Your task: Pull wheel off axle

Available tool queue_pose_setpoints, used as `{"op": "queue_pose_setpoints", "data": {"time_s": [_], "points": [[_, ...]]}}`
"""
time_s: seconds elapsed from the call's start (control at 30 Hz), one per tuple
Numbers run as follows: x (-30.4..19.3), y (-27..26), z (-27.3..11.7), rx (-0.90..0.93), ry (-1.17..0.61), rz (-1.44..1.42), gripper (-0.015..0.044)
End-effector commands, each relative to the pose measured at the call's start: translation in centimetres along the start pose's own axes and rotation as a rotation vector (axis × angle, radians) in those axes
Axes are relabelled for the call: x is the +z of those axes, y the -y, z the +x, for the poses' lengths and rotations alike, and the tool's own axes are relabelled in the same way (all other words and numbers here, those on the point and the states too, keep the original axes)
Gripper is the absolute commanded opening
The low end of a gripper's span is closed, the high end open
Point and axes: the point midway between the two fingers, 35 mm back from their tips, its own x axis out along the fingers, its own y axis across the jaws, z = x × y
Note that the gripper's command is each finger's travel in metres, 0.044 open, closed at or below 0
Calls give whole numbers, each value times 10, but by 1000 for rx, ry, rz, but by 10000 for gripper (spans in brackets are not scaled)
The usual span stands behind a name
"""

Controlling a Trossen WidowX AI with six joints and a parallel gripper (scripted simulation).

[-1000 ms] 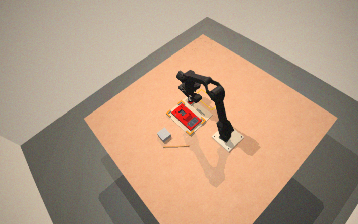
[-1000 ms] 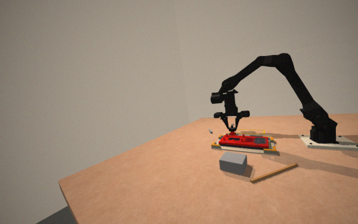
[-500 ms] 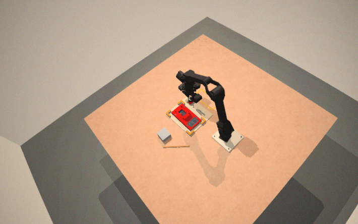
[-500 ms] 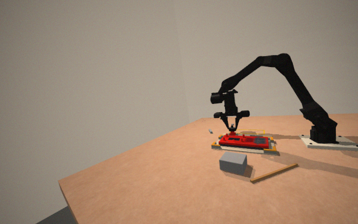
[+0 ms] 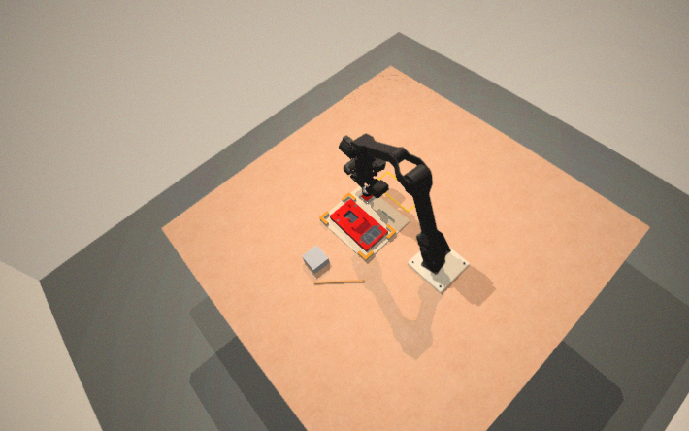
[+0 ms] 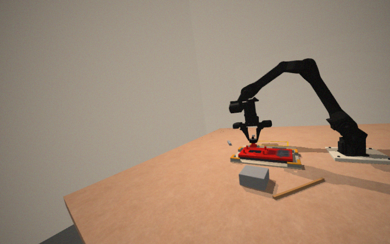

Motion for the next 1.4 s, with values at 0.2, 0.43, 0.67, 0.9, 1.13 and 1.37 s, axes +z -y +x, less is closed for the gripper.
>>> {"op": "queue_pose_setpoints", "data": {"time_s": [0.2,0.43,0.67,0.9,1.13,1.37], "points": [[0,0,-10,10,1,-1,0],[0,0,-13,10,2,-2,0],[0,0,-15,10,2,-2,0],[0,0,-17,10,2,-2,0],[0,0,-20,11,2,-3,0],[0,0,-22,11,3,-3,0]]}}
